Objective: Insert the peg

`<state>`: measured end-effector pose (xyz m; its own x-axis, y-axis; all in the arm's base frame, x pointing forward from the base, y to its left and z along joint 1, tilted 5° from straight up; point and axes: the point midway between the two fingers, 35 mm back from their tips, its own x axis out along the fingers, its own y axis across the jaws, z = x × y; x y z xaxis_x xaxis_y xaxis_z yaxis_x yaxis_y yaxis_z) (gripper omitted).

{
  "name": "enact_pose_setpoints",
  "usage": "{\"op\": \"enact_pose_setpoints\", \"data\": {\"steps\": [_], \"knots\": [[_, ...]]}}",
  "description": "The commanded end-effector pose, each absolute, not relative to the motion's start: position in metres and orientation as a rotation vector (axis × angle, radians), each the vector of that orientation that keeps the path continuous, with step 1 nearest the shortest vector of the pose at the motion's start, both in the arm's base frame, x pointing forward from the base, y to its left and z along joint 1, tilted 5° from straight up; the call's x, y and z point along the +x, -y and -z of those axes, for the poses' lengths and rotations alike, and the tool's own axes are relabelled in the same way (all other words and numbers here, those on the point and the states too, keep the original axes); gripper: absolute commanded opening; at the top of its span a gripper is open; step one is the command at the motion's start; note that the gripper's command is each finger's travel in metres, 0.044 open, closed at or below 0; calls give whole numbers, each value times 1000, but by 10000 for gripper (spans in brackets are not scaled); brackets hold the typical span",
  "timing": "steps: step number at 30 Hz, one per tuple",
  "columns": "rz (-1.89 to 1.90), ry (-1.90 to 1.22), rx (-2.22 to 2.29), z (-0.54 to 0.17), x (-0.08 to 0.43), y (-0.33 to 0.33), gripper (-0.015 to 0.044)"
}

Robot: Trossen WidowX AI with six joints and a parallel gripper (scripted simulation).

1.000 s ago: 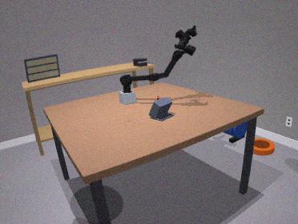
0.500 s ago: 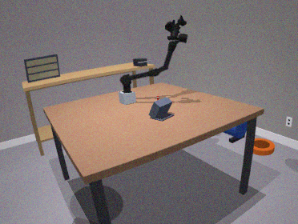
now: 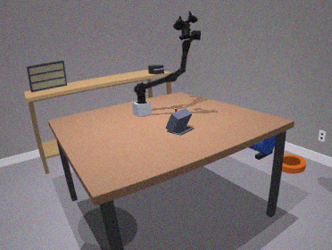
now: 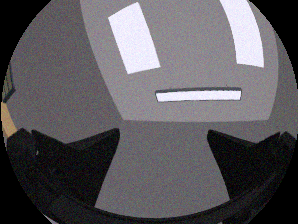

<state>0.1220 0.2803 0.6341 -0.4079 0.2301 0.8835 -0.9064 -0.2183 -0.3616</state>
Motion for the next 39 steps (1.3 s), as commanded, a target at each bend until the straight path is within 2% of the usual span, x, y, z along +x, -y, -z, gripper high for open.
{"op": "enact_pose_setpoints", "data": {"steps": [1,21,39], "knots": [[-1792,1214,964,-642,101,-266,440],[-1949,1451,1341,-668,4,-147,440],[-2141,1554,1725,-665,-40,-33,440]]}}
